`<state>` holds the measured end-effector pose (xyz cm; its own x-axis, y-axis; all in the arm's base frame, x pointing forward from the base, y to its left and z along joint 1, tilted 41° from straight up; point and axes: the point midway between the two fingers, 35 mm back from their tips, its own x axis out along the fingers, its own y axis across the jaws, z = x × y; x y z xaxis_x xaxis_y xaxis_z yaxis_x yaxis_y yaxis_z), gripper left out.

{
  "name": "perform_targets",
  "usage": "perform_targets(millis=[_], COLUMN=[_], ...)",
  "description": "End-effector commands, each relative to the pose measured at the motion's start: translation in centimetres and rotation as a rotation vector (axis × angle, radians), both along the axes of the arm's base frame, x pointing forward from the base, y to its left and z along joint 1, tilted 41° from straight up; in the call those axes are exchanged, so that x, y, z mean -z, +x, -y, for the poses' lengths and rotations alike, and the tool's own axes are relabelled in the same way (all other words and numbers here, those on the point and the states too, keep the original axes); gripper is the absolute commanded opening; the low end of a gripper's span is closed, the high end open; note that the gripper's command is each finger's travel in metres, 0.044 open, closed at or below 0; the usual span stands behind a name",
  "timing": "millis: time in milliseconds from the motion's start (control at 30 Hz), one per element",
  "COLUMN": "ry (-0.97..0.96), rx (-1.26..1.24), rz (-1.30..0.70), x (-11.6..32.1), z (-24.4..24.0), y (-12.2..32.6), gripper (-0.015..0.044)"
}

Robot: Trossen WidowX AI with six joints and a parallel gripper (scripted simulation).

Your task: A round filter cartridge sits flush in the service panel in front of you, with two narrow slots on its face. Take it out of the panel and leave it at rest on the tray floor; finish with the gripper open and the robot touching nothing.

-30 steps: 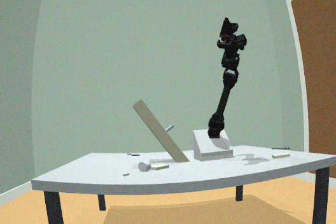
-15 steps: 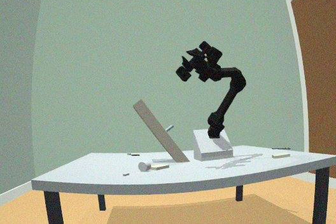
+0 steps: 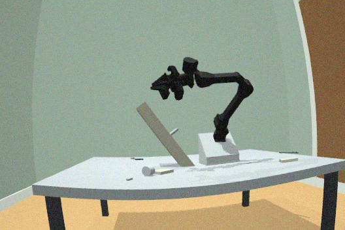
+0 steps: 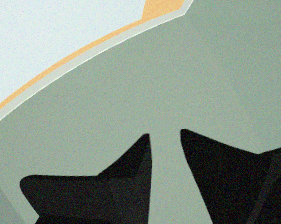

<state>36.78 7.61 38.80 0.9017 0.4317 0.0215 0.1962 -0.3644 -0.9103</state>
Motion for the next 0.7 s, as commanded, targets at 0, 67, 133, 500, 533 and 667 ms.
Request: perform_targets(millis=[0,67,133,500,533,667], ry=[-0.061,-0.072,-0.067,0.118,0.156,0.258], rx=[0.050,0.071,0.088,0.115,0.113,0.111], rz=[-0.164,-0.236,-0.308,-0.635,-0.656,-0.687], x=[6.1,8.6,11.1,23.1,24.1,26.1], z=[4.4,6.5,8.5,17.6,18.2,19.4], y=[1.2,1.2,1.0,-5.0,-5.9,-8.3], gripper=[0.0111,0.0111,0.0111,0.0111,0.0111,0.0111])
